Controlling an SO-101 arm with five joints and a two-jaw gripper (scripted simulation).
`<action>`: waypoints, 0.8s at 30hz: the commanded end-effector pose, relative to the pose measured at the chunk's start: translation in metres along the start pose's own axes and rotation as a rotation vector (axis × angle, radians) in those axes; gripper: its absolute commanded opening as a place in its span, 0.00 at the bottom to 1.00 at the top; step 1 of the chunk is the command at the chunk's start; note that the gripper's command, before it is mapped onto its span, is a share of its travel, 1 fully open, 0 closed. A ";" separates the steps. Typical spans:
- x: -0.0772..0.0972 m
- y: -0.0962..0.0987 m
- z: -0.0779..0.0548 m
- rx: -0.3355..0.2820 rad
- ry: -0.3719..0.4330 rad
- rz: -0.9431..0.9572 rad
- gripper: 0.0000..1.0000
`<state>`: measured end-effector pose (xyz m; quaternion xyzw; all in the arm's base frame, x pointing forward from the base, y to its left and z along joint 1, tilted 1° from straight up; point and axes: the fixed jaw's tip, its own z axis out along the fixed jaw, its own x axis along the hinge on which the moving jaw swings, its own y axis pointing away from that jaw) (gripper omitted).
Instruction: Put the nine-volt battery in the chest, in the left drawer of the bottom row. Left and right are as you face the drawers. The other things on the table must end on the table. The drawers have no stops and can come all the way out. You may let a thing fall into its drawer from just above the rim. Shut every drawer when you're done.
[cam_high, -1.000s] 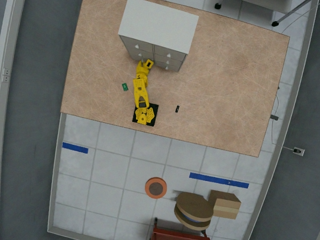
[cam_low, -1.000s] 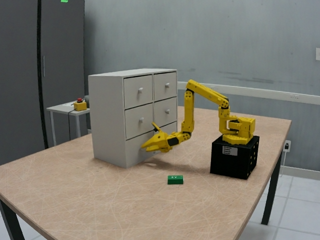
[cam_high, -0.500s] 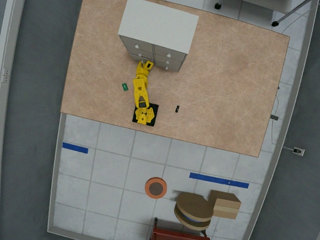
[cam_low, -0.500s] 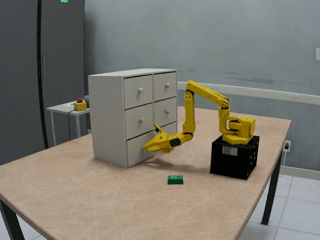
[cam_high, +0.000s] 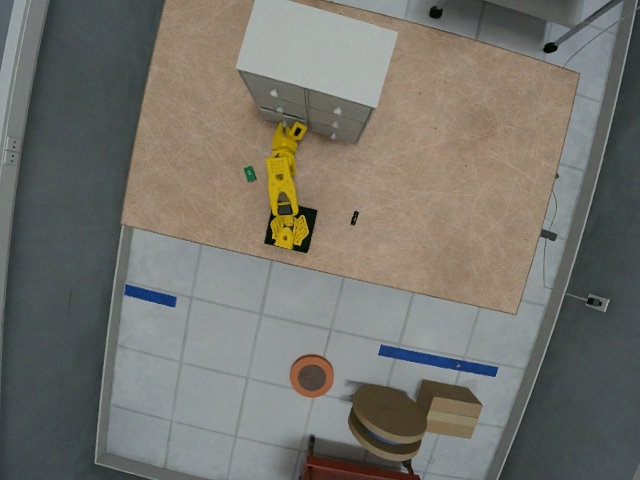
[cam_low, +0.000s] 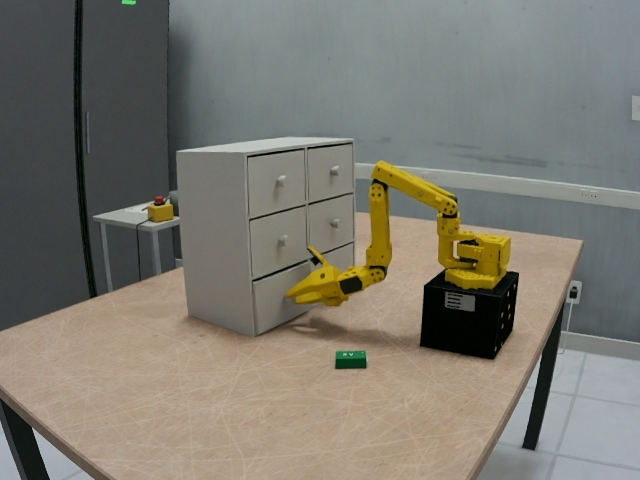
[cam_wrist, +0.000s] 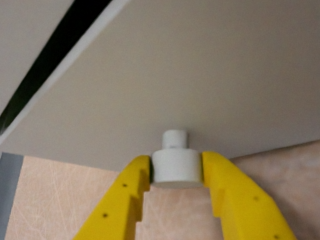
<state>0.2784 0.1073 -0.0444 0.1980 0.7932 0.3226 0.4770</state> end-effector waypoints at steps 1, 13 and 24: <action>0.004 0.002 -0.002 -0.011 0.009 0.004 0.00; 0.007 0.002 -0.008 -0.017 0.016 0.000 0.00; 0.009 0.002 -0.011 -0.020 0.019 -0.001 0.00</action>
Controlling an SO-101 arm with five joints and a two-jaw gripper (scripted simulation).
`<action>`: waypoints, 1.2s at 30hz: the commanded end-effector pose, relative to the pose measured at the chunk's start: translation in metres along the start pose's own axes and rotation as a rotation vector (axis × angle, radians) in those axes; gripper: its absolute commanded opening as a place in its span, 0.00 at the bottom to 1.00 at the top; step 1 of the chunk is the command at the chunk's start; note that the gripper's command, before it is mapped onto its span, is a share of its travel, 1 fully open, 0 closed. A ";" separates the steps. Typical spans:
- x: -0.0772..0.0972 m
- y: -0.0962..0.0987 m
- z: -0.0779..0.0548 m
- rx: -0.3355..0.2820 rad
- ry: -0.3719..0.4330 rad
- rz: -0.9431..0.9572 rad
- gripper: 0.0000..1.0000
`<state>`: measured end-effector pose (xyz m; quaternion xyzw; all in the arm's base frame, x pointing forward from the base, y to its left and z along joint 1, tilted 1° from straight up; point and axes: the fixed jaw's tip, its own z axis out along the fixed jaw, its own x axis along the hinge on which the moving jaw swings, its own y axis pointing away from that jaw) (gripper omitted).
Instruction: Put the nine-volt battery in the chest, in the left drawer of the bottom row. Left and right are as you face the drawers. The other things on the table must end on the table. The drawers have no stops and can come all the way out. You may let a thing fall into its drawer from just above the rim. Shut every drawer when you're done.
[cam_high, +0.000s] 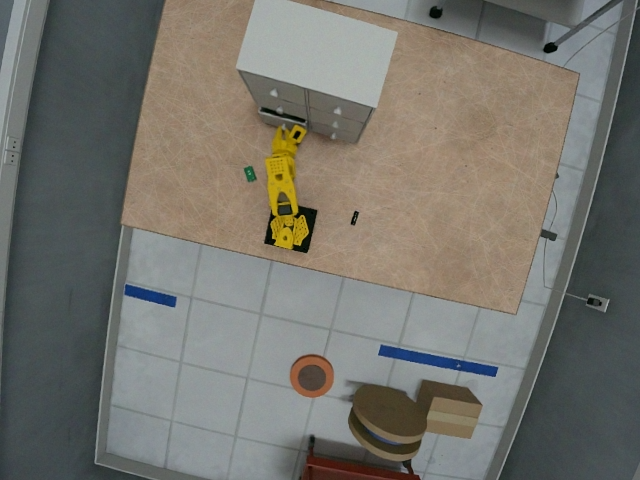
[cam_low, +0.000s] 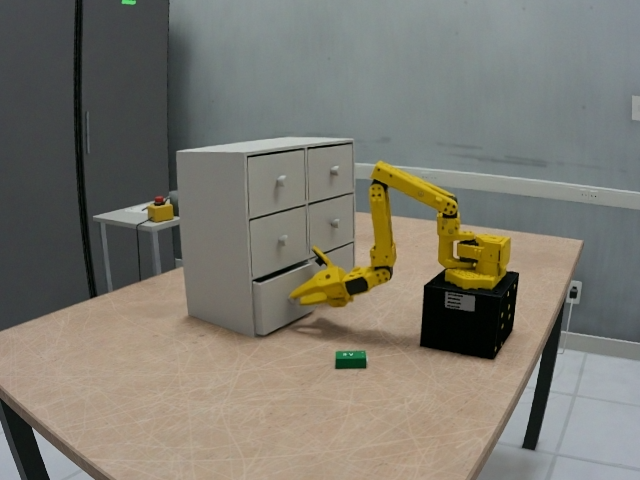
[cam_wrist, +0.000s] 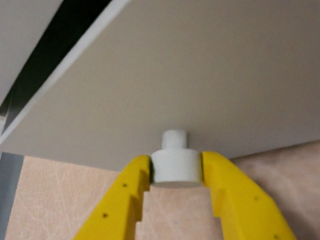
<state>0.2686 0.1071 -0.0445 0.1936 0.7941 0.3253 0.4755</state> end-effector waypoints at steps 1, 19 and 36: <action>0.004 0.003 -0.003 -0.013 0.012 0.003 0.00; 0.007 0.003 -0.006 -0.017 0.016 0.000 0.00; 0.010 0.003 -0.012 -0.022 0.022 -0.002 0.00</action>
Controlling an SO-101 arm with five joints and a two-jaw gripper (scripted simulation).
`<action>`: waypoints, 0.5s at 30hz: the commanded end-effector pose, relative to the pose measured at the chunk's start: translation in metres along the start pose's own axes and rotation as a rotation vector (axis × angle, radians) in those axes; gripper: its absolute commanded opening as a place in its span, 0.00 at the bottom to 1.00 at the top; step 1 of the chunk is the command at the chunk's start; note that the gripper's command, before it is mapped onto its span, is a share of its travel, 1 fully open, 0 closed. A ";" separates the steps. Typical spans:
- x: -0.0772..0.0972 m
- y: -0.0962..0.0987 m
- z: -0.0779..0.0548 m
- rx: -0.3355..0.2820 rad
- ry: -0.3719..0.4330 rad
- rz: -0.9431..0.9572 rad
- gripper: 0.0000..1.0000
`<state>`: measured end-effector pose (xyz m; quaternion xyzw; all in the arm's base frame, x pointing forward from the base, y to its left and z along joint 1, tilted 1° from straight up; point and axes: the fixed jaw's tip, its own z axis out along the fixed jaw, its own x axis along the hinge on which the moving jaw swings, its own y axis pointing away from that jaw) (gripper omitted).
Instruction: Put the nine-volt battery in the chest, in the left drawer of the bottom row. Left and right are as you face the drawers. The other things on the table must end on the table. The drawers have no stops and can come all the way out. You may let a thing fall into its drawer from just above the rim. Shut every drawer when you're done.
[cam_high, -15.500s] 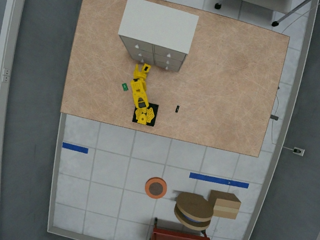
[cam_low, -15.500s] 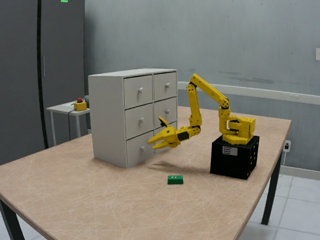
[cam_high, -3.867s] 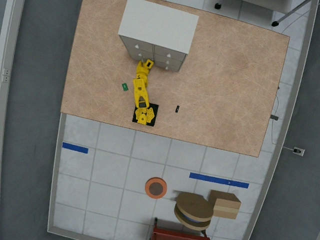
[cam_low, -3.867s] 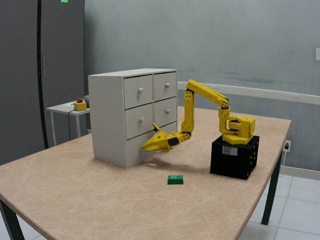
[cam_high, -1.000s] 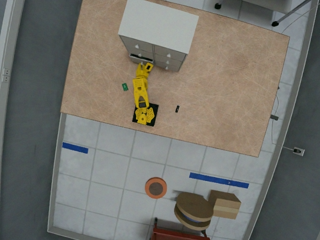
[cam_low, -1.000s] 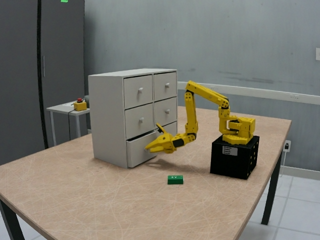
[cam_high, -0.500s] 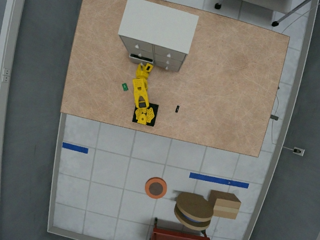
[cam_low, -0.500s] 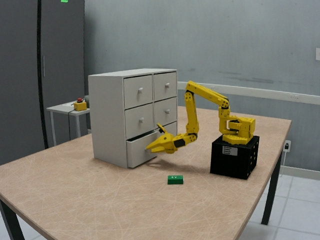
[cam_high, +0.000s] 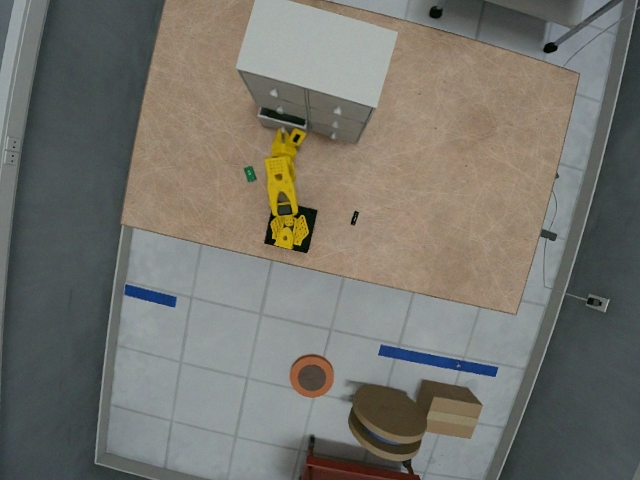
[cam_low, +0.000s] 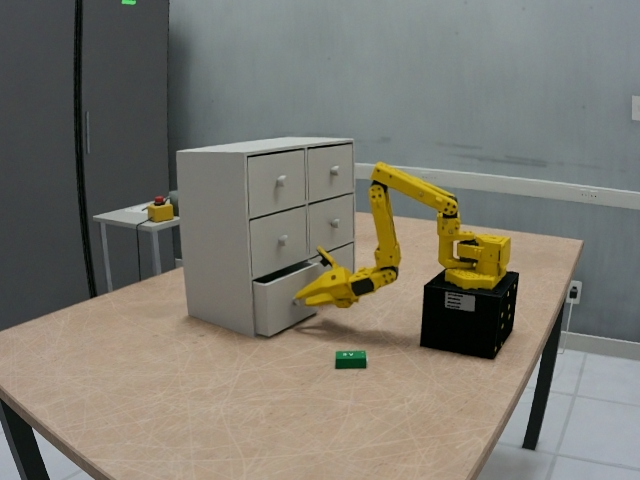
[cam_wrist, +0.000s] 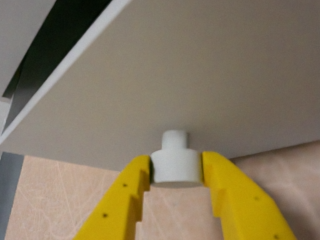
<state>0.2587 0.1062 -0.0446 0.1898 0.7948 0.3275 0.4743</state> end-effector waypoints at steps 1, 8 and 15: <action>0.005 0.004 -0.003 -0.016 0.016 0.001 0.00; 0.005 0.004 -0.003 -0.016 0.016 0.001 0.00; 0.007 0.004 -0.005 -0.019 0.020 -0.001 0.00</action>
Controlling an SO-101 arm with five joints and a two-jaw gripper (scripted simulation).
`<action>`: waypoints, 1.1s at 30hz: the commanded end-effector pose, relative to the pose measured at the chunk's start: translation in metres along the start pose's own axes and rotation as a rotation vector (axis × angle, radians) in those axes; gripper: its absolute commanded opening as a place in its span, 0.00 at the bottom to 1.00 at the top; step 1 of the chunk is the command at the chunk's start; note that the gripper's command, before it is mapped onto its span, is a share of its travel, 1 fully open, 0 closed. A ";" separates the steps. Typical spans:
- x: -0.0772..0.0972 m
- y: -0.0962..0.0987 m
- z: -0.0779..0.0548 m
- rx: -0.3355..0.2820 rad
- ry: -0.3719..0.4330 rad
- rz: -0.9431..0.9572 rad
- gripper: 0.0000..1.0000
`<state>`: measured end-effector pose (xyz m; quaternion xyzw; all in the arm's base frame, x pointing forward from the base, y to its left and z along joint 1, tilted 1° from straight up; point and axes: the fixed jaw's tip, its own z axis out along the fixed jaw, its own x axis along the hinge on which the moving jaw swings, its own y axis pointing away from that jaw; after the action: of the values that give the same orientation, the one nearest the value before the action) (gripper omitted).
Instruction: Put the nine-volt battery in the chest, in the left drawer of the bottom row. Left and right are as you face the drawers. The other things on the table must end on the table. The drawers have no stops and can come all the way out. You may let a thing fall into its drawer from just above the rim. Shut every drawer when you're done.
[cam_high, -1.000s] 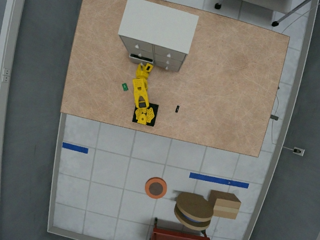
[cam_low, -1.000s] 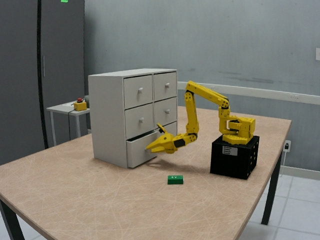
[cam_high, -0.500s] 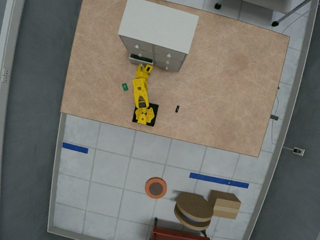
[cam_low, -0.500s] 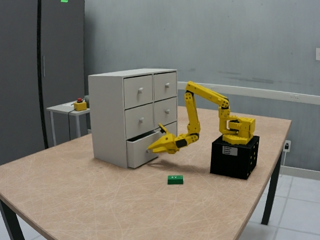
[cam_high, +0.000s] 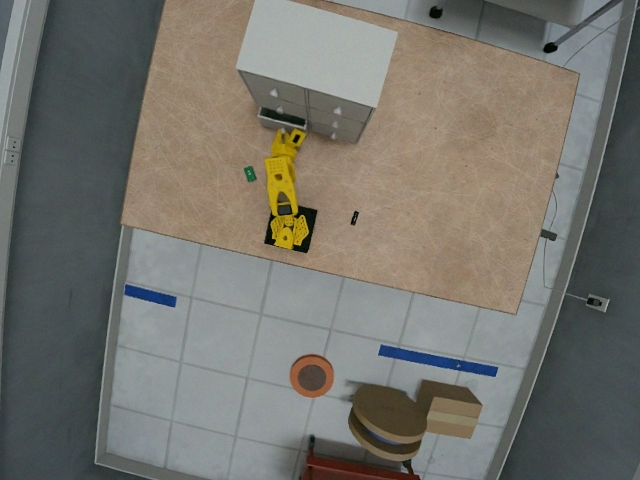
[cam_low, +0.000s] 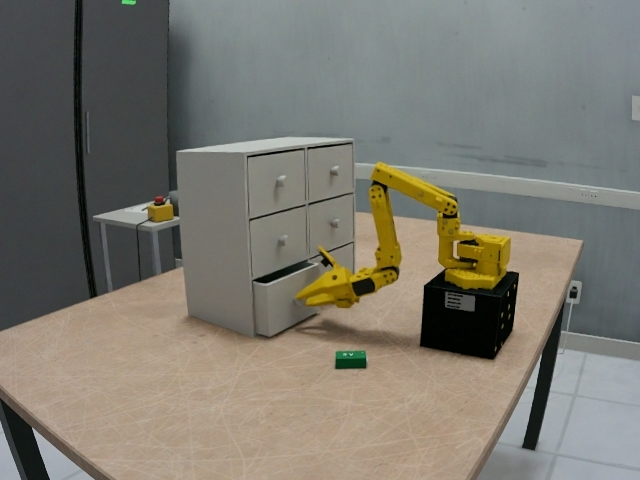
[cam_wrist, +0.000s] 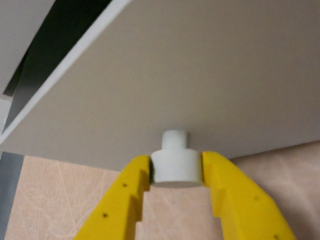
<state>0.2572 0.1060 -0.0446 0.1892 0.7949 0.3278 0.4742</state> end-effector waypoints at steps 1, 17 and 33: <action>0.007 0.004 -0.004 -0.018 0.020 0.000 0.00; 0.010 0.004 -0.010 -0.025 0.027 -0.004 0.00; 0.011 0.004 -0.012 -0.027 0.030 -0.005 0.00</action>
<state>0.2479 0.1054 -0.0446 0.1851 0.7956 0.3303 0.4728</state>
